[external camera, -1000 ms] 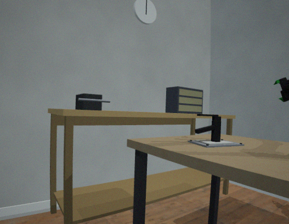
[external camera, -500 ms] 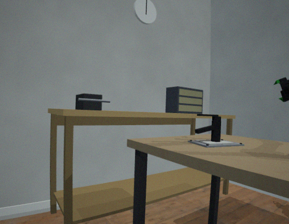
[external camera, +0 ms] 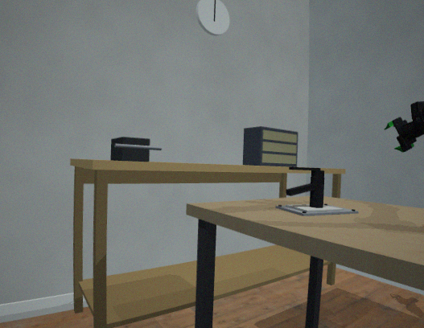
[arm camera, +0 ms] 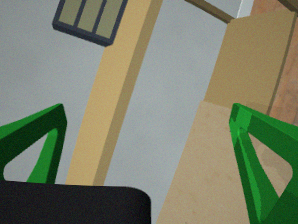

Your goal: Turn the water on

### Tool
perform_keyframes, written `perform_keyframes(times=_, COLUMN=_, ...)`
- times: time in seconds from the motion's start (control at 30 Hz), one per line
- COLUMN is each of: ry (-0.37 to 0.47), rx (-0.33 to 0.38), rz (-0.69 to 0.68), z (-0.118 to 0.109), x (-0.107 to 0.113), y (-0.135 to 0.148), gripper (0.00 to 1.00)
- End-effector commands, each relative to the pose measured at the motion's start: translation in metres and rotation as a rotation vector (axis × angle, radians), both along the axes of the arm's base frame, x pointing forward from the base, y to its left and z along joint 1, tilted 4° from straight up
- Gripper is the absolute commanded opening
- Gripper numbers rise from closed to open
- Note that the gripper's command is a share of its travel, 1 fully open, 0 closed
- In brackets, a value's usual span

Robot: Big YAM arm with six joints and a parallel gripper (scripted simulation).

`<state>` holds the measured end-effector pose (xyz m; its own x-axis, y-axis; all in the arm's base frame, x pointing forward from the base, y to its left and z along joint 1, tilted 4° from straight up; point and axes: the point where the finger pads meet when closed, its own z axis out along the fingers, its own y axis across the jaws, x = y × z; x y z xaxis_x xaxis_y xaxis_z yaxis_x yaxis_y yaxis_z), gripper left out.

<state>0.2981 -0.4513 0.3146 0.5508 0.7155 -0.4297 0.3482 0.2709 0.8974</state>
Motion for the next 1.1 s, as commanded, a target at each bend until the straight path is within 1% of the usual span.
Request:
perform_keyframes(times=0.0, ry=0.075, rx=-0.077, rz=0.028, z=0.023, x=0.023, y=-0.012, gripper=1.00)
perform_keyframes(times=0.07, ry=0.075, rx=-0.077, rz=0.028, z=0.023, x=0.023, y=-0.012, gripper=1.00)
perform_keyframes(times=0.1, ry=0.130, rx=-0.087, rz=0.060, z=0.018, x=0.040, y=-0.006, gripper=1.00)
perform_keyframes(times=0.13, ry=0.130, rx=-0.087, rz=0.060, z=0.018, x=0.040, y=-0.006, gripper=1.00)
perform_keyframes(times=0.17, ry=0.190, rx=-0.099, rz=0.098, z=0.013, x=0.059, y=0.002, gripper=1.00)
perform_keyframes(times=0.27, ry=0.190, rx=-0.099, rz=0.098, z=0.013, x=0.059, y=0.002, gripper=1.00)
perform_keyframes(times=0.3, ry=0.255, rx=-0.116, rz=0.142, z=0.007, x=0.079, y=0.011, gripper=1.00)
perform_keyframes(times=0.4, ry=0.255, rx=-0.116, rz=0.142, z=0.007, x=0.079, y=0.011, gripper=1.00)
perform_keyframes(times=0.43, ry=0.324, rx=-0.136, rz=0.191, z=0.001, x=0.099, y=0.024, gripper=1.00)
perform_keyframes(times=0.63, ry=0.324, rx=-0.136, rz=0.191, z=0.001, x=0.099, y=0.024, gripper=1.00)
perform_keyframes(times=0.67, ry=0.398, rx=-0.160, rz=0.247, z=-0.006, x=0.120, y=0.038, gripper=1.00)
perform_keyframes(times=0.83, ry=0.398, rx=-0.160, rz=0.247, z=-0.006, x=0.120, y=0.038, gripper=1.00)
perform_keyframes(times=0.87, ry=0.475, rx=-0.190, rz=0.310, z=-0.013, x=0.141, y=0.055, gripper=1.00)
perform_keyframes(times=1.03, ry=0.475, rx=-0.190, rz=0.310, z=-0.013, x=0.141, y=0.055, gripper=1.00)
perform_keyframes(times=1.07, ry=0.554, rx=-0.224, rz=0.379, z=-0.019, x=0.162, y=0.074, gripper=1.00)
